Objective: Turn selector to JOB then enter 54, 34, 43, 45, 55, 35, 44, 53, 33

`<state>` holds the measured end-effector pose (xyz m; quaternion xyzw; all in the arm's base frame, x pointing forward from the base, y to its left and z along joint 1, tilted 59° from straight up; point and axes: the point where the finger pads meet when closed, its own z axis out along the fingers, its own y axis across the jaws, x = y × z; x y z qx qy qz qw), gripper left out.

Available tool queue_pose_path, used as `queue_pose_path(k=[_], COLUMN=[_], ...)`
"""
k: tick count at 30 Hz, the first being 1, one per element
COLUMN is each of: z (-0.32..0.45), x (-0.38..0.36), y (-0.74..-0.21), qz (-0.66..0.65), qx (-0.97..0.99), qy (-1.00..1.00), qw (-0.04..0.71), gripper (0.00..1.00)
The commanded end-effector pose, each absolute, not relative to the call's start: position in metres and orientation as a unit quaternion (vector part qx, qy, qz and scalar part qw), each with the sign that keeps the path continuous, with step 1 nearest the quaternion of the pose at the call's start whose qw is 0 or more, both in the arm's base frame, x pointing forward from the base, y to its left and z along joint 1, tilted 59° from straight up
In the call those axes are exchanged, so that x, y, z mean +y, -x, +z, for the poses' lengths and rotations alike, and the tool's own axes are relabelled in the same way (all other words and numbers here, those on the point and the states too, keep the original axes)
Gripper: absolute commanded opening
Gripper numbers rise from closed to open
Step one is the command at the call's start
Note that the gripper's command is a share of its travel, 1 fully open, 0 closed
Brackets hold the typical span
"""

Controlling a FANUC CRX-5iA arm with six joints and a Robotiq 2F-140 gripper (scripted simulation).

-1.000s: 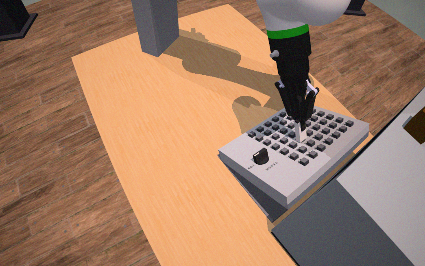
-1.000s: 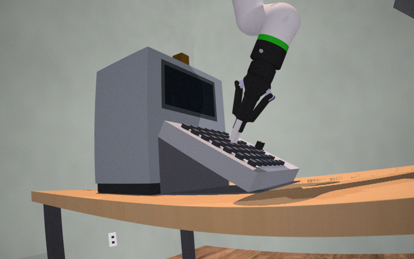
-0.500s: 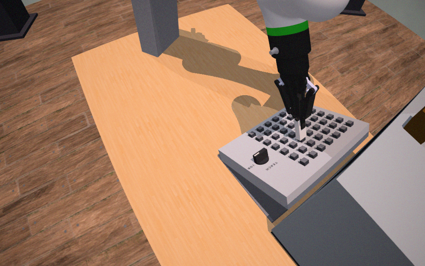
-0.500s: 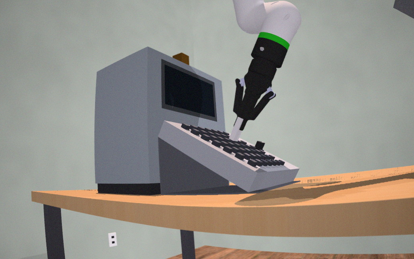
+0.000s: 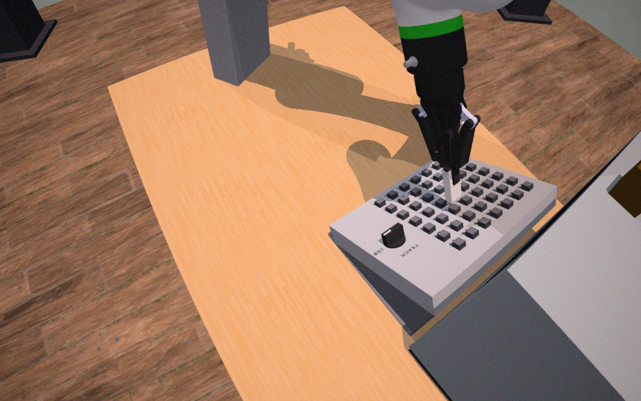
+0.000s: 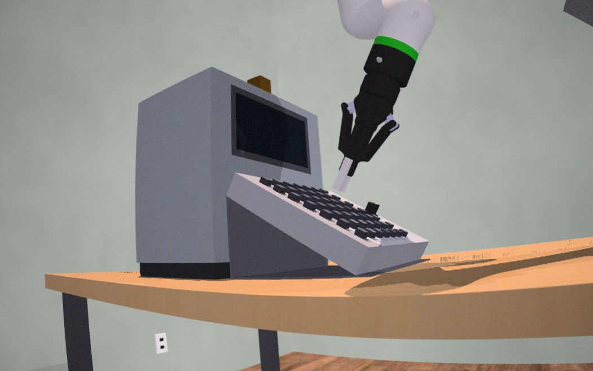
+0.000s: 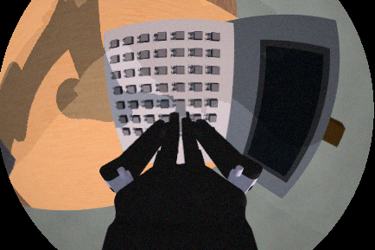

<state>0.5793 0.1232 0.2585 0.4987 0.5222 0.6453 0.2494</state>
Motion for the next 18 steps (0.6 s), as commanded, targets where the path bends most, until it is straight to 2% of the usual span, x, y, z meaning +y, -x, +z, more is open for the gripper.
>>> queue_pose_path(k=[1,18], z=[0.259,0.253], x=[0.121,0.133], y=[-0.575,-0.565], qz=[0.645,0.645], qx=[0.522,0.522], qy=[-0.499,-0.499], qw=[0.249,0.249], gripper=[0.0,0.0])
